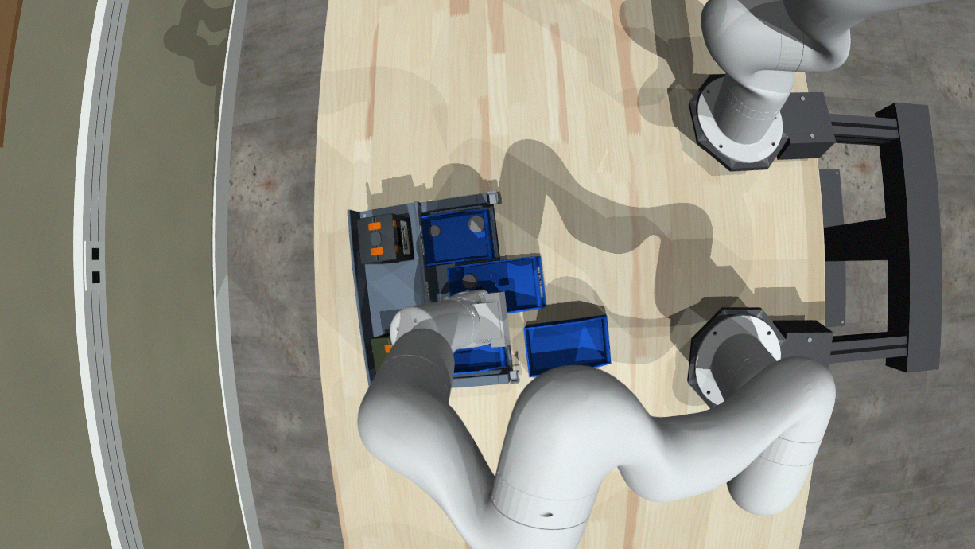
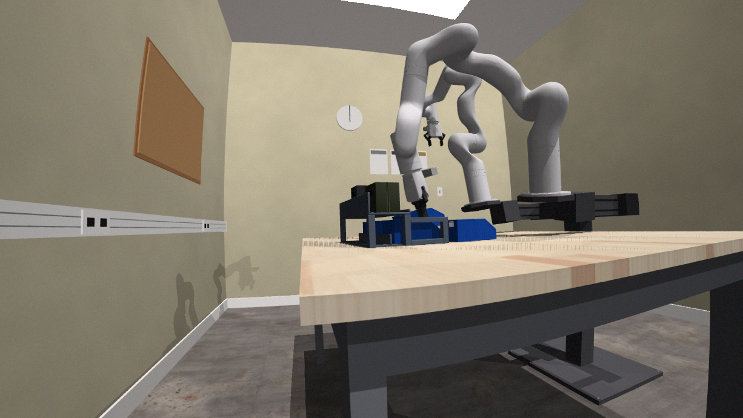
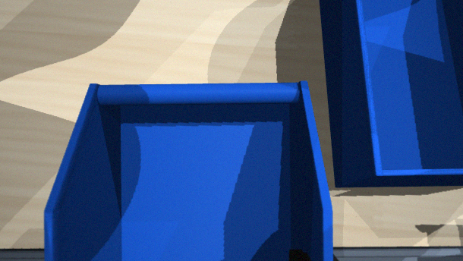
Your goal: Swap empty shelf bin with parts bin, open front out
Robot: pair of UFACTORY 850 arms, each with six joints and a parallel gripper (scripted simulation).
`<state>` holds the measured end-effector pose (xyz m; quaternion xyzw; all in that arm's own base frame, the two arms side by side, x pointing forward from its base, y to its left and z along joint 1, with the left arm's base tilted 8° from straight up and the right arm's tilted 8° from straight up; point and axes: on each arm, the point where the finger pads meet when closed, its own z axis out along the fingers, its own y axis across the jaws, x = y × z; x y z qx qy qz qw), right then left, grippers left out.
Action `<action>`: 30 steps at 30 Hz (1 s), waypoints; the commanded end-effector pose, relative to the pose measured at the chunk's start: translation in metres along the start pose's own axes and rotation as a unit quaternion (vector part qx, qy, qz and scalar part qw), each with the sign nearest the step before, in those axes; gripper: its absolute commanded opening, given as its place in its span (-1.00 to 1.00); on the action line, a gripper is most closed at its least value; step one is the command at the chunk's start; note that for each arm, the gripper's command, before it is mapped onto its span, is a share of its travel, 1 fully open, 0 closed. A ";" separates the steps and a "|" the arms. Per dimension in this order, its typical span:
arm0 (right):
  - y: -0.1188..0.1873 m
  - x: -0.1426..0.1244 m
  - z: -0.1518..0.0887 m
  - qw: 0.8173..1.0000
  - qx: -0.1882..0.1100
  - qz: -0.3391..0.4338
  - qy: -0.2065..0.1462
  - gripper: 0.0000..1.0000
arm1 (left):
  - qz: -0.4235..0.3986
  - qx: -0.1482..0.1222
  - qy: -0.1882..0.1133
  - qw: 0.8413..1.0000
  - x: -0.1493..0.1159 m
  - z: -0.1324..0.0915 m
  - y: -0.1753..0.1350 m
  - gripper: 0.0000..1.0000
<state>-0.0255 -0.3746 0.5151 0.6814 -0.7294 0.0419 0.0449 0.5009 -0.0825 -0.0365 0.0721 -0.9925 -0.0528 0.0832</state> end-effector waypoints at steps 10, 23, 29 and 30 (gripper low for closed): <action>0.000 0.000 -0.001 1.000 0.000 0.000 0.001 1.00 | 0.000 0.000 -0.001 1.000 -0.002 0.006 0.000 -1.00; 0.000 0.000 -0.001 1.000 0.000 0.000 0.001 1.00 | 0.000 -0.001 -0.002 1.000 -0.004 0.013 0.000 -1.00; 0.000 0.000 -0.001 1.000 0.000 0.000 0.001 1.00 | 0.000 -0.001 -0.003 1.000 -0.004 0.015 0.000 -1.00; 0.000 0.000 -0.001 1.000 0.000 0.000 0.001 1.00 | 0.000 -0.001 -0.003 1.000 -0.004 0.015 0.000 -1.00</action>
